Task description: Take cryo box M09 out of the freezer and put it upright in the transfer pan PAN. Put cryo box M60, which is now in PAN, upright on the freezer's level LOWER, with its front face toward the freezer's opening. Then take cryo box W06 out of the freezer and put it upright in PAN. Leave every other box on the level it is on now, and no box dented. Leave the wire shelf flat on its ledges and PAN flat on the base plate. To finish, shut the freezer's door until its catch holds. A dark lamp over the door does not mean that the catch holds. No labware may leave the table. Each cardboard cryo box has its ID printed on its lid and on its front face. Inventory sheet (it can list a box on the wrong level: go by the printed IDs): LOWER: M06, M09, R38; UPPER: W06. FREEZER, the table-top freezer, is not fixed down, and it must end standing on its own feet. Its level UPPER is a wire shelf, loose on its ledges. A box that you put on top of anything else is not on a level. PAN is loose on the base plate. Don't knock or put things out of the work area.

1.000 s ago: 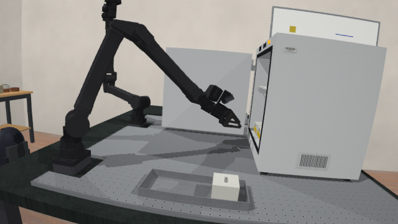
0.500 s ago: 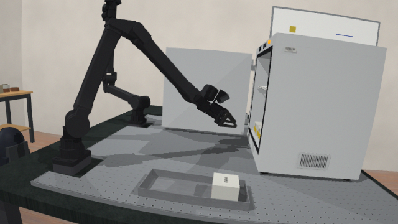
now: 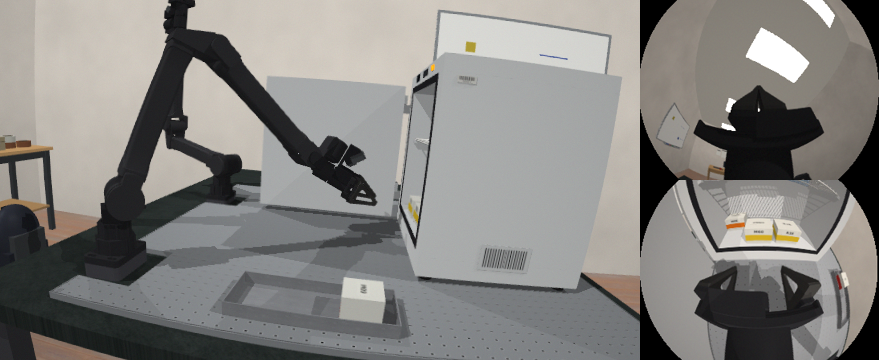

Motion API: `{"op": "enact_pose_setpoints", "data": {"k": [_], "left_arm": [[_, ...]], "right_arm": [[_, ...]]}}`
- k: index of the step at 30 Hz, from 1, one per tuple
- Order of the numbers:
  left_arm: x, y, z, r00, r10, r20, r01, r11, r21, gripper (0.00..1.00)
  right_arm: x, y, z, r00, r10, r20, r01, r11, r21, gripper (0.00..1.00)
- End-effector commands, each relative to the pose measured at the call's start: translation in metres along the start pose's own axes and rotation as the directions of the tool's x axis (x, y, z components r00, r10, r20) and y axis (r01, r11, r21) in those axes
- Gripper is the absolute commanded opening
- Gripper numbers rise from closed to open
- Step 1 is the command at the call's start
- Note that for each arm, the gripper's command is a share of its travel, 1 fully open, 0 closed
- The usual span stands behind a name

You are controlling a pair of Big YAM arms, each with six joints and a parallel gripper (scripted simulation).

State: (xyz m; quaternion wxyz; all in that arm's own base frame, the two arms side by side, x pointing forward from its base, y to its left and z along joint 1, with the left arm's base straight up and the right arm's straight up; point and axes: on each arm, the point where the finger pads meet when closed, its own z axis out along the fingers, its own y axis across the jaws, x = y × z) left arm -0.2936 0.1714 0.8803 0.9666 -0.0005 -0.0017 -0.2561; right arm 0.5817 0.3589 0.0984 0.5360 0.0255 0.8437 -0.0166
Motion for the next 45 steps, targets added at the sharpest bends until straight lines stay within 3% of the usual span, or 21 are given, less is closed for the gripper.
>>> {"op": "enact_pose_setpoints", "data": {"k": [1,35,36,37,38,41,45], "left_arm": [[0.017,0.000,0.004,0.999,-0.011,-0.033,0.011,1.000,0.000,0.00],[0.017,0.000,0.004,0.999,-0.011,-0.033,0.011,1.000,0.000,0.00],[0.017,0.000,0.004,0.999,-0.011,-0.033,0.011,1.000,0.000,0.00],[0.017,0.000,0.004,0.999,-0.011,-0.033,0.011,1.000,0.000,0.00],[0.017,0.000,0.004,0.999,-0.011,-0.033,0.011,1.000,0.000,0.00],[0.017,0.000,0.004,0.999,-0.011,-0.033,0.011,1.000,0.000,0.00],[0.017,0.000,0.004,0.999,-0.011,-0.033,0.011,1.000,0.000,0.00]], "right_arm": [[0.006,0.001,0.004,1.000,0.010,0.006,-0.010,1.000,0.002,0.88],[0.006,0.001,0.004,1.000,0.010,0.006,-0.010,1.000,0.002,0.88],[-0.021,0.008,-0.001,0.999,0.030,0.034,-0.030,0.999,-0.011,0.88],[-0.011,0.002,-0.005,0.998,0.008,0.057,-0.007,1.000,-0.007,1.00],[-0.024,0.003,-0.012,0.995,0.018,0.101,-0.017,1.000,-0.015,1.00],[-0.014,0.002,-0.009,0.993,0.002,0.117,-0.001,1.000,-0.009,1.00],[-0.053,-0.015,-0.018,0.986,0.031,0.164,-0.030,1.000,-0.006,1.00]]}}
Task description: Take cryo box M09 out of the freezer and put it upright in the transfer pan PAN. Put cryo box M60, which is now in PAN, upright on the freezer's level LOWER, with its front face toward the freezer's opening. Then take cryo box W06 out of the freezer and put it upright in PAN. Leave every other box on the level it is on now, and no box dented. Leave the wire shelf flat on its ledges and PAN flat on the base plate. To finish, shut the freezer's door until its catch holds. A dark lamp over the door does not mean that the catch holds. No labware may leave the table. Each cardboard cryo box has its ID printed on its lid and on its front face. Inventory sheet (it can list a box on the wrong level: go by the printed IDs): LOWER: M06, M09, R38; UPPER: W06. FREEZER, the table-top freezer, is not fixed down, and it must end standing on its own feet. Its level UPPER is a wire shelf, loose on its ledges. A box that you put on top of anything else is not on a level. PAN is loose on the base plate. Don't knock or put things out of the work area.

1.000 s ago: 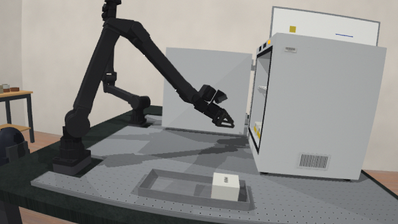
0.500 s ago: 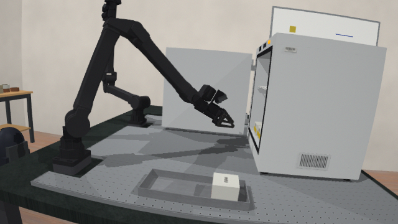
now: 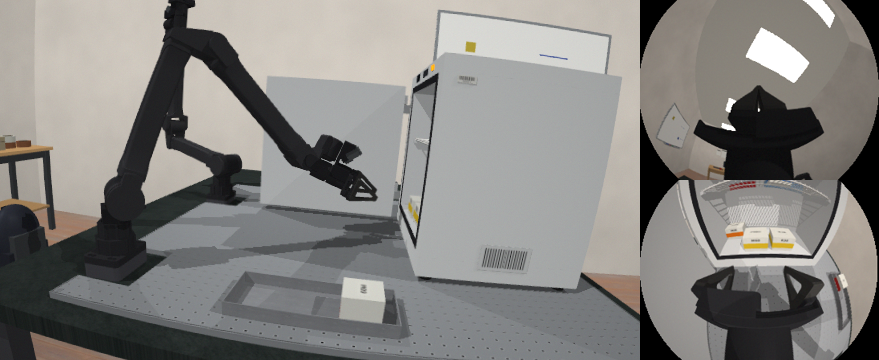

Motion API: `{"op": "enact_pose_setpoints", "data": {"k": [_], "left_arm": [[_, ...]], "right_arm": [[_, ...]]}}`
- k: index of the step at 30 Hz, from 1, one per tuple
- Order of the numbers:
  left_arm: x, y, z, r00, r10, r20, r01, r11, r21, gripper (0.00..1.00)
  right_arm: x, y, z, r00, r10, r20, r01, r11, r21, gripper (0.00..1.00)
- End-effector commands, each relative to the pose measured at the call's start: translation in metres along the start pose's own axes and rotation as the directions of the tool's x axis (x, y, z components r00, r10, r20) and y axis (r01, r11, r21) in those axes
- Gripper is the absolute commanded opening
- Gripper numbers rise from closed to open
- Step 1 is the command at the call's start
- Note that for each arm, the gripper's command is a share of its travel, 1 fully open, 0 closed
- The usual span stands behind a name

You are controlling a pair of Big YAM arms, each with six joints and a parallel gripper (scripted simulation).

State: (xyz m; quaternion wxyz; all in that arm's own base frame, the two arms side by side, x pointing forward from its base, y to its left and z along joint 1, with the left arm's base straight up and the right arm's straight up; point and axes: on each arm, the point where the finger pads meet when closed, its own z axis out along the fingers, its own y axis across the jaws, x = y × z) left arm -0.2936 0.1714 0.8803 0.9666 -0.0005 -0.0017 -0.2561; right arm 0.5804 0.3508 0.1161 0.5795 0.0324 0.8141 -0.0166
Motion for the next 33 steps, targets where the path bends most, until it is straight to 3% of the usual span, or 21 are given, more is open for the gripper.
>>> {"op": "enact_pose_setpoints", "data": {"k": [1,5,7,9,12,13,19,21,24,25,26,30,33], "left_arm": [[0.017,0.000,0.004,0.999,-0.011,-0.033,0.011,1.000,0.000,0.00],[0.017,0.000,0.004,0.999,-0.011,-0.033,0.011,1.000,0.000,0.00],[0.017,0.000,0.004,0.999,-0.011,-0.033,0.011,1.000,0.000,0.00],[0.017,0.000,0.004,0.999,-0.011,-0.033,0.011,1.000,0.000,0.00],[0.017,0.000,0.004,0.999,-0.011,-0.033,0.011,1.000,0.000,0.00],[0.017,0.000,0.004,0.999,-0.011,-0.033,0.011,1.000,0.000,0.00],[0.017,0.000,0.004,0.999,-0.011,-0.033,0.011,1.000,0.000,0.00],[0.017,0.000,0.004,0.999,-0.011,-0.033,0.011,1.000,0.000,0.00],[0.017,0.000,0.004,0.999,-0.011,-0.033,0.011,1.000,0.000,0.00],[0.017,0.000,0.004,0.999,-0.011,-0.033,0.011,1.000,0.000,0.00],[0.017,0.000,0.004,0.999,-0.011,-0.033,0.011,1.000,0.000,0.00],[0.017,0.000,0.004,0.999,-0.011,-0.033,0.011,1.000,0.000,0.00],[0.017,0.000,0.004,0.999,-0.011,-0.033,0.011,1.000,0.000,0.00]], "right_arm": [[-0.043,-0.008,-0.008,0.998,0.014,0.056,-0.013,1.000,-0.009,1.00],[-0.059,-0.009,-0.011,0.999,0.009,0.051,-0.008,1.000,-0.007,1.00],[-0.040,-0.015,-0.006,0.995,-0.011,0.098,0.011,1.000,0.008,1.00],[-0.047,-0.017,-0.009,0.988,-0.014,0.151,0.013,1.000,0.008,1.00],[-0.052,-0.019,-0.010,0.989,-0.013,0.150,0.012,1.000,0.005,1.00],[-0.081,-0.022,-0.022,0.984,0.016,0.180,-0.015,1.000,-0.007,1.00],[-0.104,-0.025,-0.027,0.985,0.009,0.174,-0.009,1.000,-0.004,1.00],[-0.083,-0.031,-0.021,0.976,-0.014,0.216,0.011,1.000,0.011,1.00],[-0.097,-0.034,-0.026,0.963,-0.014,0.269,0.013,1.000,0.006,1.00],[-0.125,-0.038,-0.039,0.954,0.014,0.298,-0.014,1.000,-0.003,1.00],[-0.129,-0.040,-0.041,0.954,0.014,0.298,-0.013,1.000,-0.003,1.00],[-0.136,-0.043,-0.042,0.959,-0.001,0.283,0.001,1.000,0.002,1.00],[-0.128,-0.045,-0.037,0.931,-0.015,0.364,0.013,1.000,0.009,1.00]]}}
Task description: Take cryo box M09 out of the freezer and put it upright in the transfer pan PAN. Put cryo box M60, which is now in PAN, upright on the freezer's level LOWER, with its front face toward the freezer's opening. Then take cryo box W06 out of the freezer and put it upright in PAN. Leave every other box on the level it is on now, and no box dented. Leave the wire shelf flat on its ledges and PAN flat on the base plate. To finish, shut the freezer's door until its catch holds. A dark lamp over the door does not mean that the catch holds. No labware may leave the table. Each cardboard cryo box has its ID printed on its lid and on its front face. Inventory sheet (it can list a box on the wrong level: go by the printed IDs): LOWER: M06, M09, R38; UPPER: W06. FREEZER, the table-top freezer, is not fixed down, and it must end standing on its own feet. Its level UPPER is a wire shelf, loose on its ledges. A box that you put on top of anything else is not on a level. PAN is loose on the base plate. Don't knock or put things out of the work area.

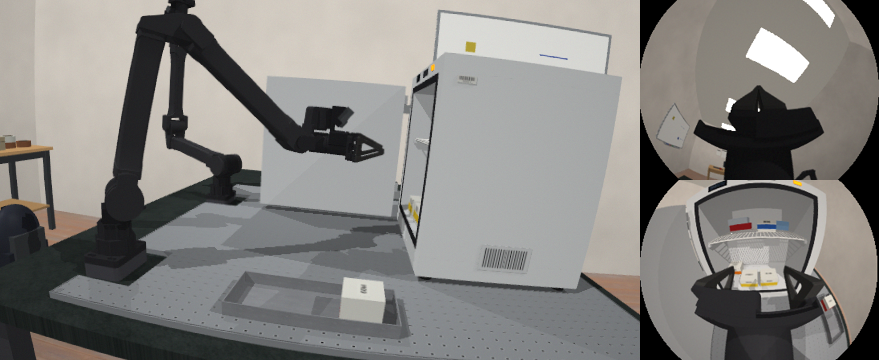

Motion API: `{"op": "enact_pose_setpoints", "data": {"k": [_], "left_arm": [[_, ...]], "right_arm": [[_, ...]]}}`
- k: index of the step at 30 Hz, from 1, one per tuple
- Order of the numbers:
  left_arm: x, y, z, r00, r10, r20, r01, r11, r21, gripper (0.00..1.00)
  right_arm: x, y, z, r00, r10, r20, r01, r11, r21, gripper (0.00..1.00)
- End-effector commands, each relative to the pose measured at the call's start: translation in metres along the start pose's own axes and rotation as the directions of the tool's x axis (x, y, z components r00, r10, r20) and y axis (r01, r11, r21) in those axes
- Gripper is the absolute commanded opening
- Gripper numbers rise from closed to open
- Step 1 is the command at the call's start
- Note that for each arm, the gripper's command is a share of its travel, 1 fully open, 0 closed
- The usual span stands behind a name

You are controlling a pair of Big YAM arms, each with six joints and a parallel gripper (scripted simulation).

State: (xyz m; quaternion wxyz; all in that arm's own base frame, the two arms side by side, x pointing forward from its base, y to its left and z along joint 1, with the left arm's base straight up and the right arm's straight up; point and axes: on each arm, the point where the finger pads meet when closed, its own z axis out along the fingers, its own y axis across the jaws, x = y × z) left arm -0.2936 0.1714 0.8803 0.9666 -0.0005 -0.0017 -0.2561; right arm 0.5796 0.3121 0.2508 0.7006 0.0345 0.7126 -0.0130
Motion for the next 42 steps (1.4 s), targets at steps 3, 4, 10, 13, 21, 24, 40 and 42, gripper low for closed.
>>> {"op": "enact_pose_setpoints", "data": {"k": [3,4,10,13,21,24,40,42], "left_arm": [[0.017,0.000,0.004,0.999,-0.011,-0.033,0.011,1.000,0.000,0.00],[0.017,0.000,0.004,0.999,-0.011,-0.033,0.011,1.000,0.000,0.00],[0.017,0.000,0.004,0.999,-0.011,-0.033,0.011,1.000,0.000,0.00],[0.017,0.000,0.004,0.999,-0.011,-0.033,0.011,1.000,0.000,0.00],[0.017,0.000,0.004,0.999,-0.011,-0.033,0.011,1.000,0.000,0.00],[0.017,0.000,0.004,0.999,-0.011,-0.033,0.011,1.000,0.000,0.00],[0.017,0.000,0.004,0.999,-0.011,-0.033,0.011,1.000,0.000,0.00],[0.017,0.000,0.004,0.999,-0.011,-0.033,0.011,1.000,0.000,0.00]], "right_arm": [[-0.038,-0.016,0.000,0.994,-0.008,0.109,0.007,1.000,0.009,1.00],[-0.043,-0.017,0.000,0.994,-0.008,0.109,0.007,1.000,0.009,1.00],[-0.057,-0.024,0.001,0.987,-0.025,0.158,0.023,1.000,0.011,1.00],[-0.050,-0.024,0.004,0.983,-0.037,0.177,0.035,0.999,0.012,1.00],[-0.132,-0.032,0.003,0.968,0.006,0.251,-0.009,1.000,0.011,1.00],[-0.109,-0.024,0.009,0.975,-0.017,0.222,0.015,1.000,0.008,1.00],[-0.105,-0.026,0.027,0.975,0.004,0.223,-0.005,1.000,0.007,1.00],[-0.105,-0.026,0.030,0.975,0.004,0.224,-0.005,1.000,0.007,1.00]]}}
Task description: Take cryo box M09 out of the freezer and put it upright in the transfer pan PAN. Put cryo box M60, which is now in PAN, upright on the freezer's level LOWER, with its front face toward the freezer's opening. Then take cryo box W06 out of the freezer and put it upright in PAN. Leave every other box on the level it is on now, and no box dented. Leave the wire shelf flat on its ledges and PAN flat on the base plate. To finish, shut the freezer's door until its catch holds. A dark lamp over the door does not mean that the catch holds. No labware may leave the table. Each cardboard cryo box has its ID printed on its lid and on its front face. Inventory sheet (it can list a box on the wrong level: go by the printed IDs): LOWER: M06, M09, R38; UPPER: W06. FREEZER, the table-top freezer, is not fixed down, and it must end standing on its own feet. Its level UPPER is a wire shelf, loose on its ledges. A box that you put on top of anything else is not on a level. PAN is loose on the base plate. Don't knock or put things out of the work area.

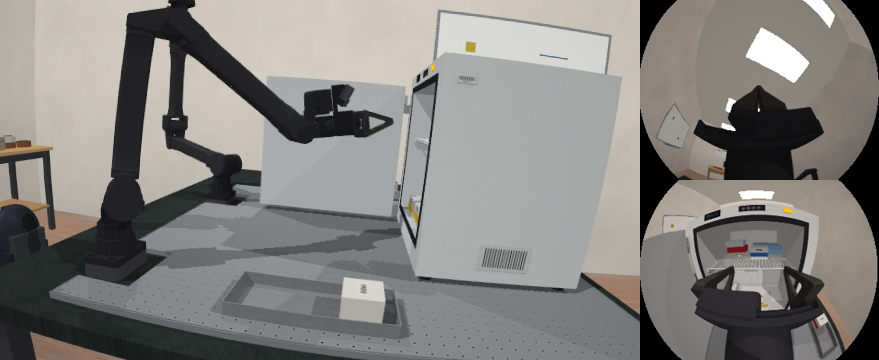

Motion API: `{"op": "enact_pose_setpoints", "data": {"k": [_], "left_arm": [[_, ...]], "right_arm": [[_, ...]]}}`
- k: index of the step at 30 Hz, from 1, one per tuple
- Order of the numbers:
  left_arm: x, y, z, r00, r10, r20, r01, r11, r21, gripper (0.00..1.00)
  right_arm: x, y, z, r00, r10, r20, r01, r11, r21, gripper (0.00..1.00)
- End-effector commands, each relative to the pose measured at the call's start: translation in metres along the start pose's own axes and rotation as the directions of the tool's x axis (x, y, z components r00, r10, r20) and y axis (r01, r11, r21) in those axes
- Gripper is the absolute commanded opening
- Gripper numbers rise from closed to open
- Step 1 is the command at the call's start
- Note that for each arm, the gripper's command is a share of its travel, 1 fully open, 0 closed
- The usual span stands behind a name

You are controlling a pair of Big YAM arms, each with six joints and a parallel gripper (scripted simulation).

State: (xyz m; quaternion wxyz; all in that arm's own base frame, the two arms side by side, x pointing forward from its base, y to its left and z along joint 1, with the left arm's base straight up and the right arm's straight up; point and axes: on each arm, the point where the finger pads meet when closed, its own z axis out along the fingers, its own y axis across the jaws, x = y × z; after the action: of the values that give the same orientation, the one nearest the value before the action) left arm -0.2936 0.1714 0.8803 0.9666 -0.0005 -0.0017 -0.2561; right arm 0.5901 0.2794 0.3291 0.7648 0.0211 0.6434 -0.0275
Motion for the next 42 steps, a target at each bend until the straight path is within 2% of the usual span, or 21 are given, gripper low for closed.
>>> {"op": "enact_pose_setpoints", "data": {"k": [1,42], "left_arm": [[0.017,0.000,0.004,0.999,-0.011,-0.033,0.011,1.000,0.000,0.00],[0.017,0.000,0.004,0.999,-0.011,-0.033,0.011,1.000,0.000,0.00]], "right_arm": [[-0.021,0.003,0.025,0.999,0.036,0.035,-0.036,0.999,0.012,1.00],[-0.013,0.002,0.083,0.999,0.034,0.038,-0.034,0.999,0.011,1.00]]}}
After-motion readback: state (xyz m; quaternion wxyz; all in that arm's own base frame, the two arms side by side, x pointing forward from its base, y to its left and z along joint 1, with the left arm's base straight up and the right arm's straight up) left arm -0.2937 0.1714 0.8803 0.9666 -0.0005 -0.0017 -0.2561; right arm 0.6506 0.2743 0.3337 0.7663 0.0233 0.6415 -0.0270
